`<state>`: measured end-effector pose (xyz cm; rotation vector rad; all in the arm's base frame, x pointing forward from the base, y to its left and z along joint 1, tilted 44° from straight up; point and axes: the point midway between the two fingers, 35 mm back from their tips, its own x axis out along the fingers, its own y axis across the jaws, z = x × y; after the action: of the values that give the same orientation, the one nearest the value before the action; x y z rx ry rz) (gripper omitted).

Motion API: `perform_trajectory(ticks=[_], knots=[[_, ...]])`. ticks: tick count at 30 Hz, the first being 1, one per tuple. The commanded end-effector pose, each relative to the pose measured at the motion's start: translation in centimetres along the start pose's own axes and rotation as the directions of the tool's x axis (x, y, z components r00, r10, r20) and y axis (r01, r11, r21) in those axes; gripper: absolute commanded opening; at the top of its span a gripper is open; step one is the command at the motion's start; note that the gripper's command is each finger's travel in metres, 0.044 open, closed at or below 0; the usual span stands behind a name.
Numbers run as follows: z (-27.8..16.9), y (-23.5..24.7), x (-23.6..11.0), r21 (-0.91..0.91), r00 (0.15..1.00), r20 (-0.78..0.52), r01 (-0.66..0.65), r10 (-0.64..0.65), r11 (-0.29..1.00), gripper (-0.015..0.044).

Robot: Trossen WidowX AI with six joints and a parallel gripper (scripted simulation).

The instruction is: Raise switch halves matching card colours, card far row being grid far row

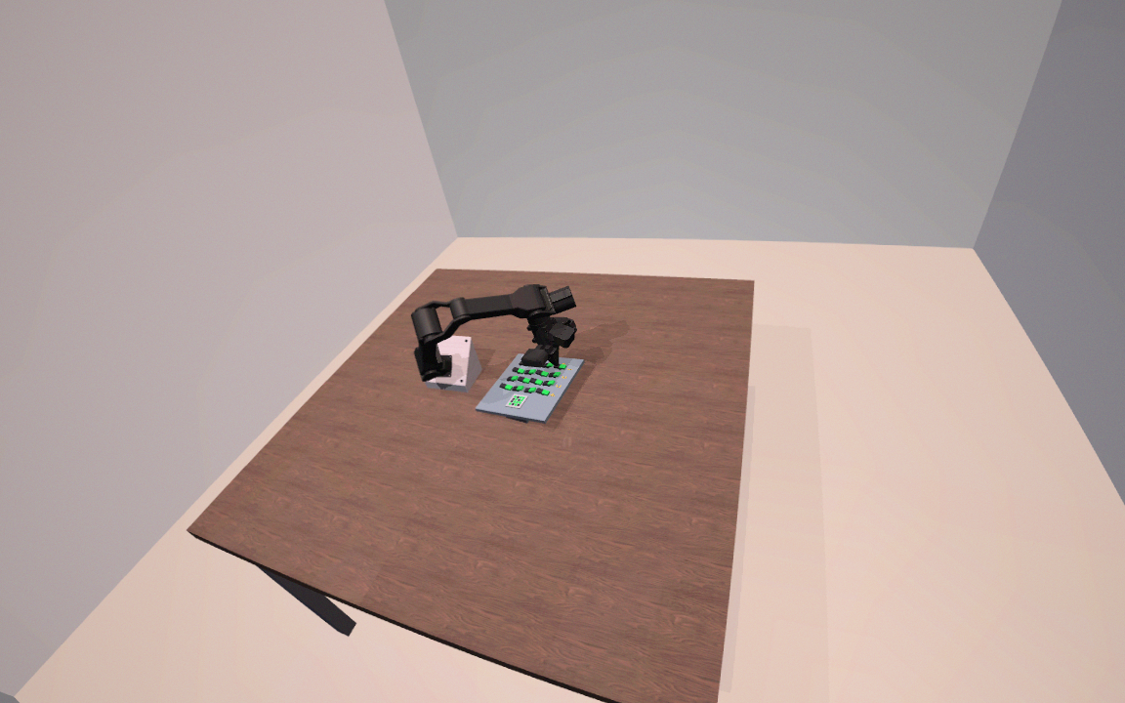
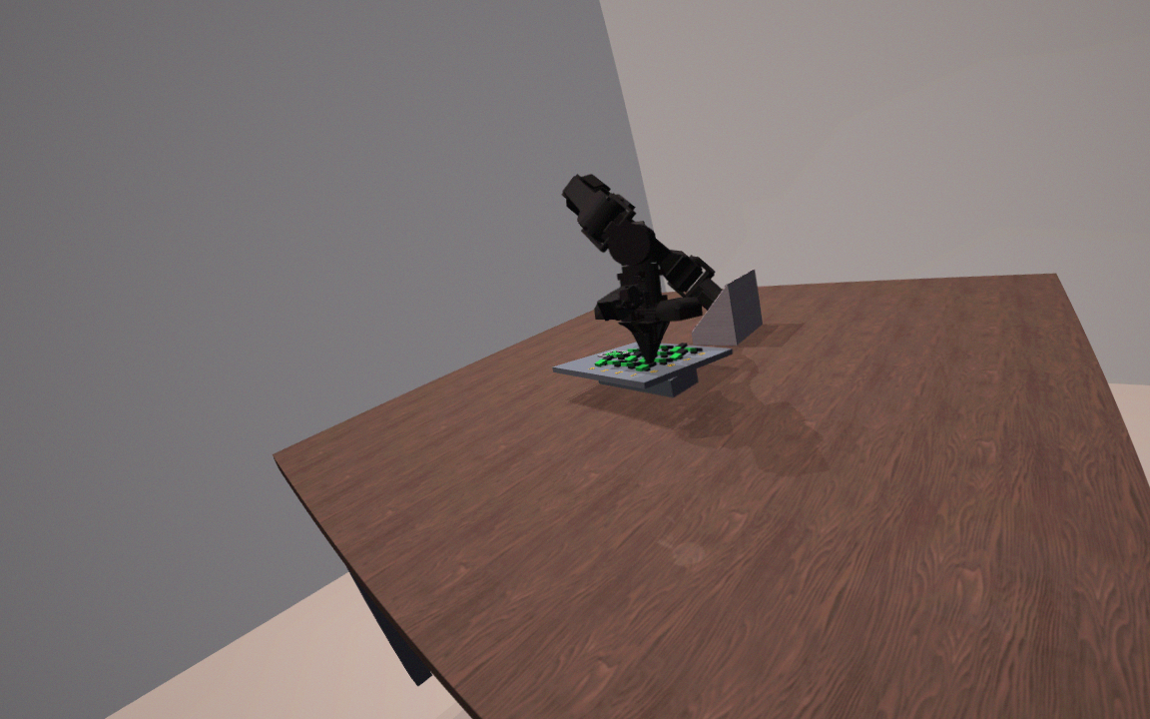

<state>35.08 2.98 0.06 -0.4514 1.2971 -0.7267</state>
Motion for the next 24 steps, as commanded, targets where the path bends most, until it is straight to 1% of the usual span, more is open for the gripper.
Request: perform_trajectory(ticks=[1,9,11,14,16,21,24], knots=[[0.0,0.0,0.1,-0.003,1.000,0.001,0.004,-0.004,1.000,0.0000],[0.0,0.0,0.3,-0.003,1.000,0.001,0.004,-0.004,1.000,0.0000],[0.1,0.1,-0.7,0.000,1.000,-0.003,-0.001,0.001,1.000,0.0000],[0.3,0.2,-4.4,-0.003,1.000,-0.019,-0.001,0.001,1.000,0.0000],[0.2,0.1,-6.1,-0.004,1.000,-0.025,0.001,-0.001,1.000,0.0000],[0.2,-0.1,-6.3,-0.004,1.000,-0.026,0.002,-0.002,1.000,0.0000],[-1.0,-2.5,-6.5,-0.005,1.000,-0.027,0.003,-0.003,1.000,0.0000]])
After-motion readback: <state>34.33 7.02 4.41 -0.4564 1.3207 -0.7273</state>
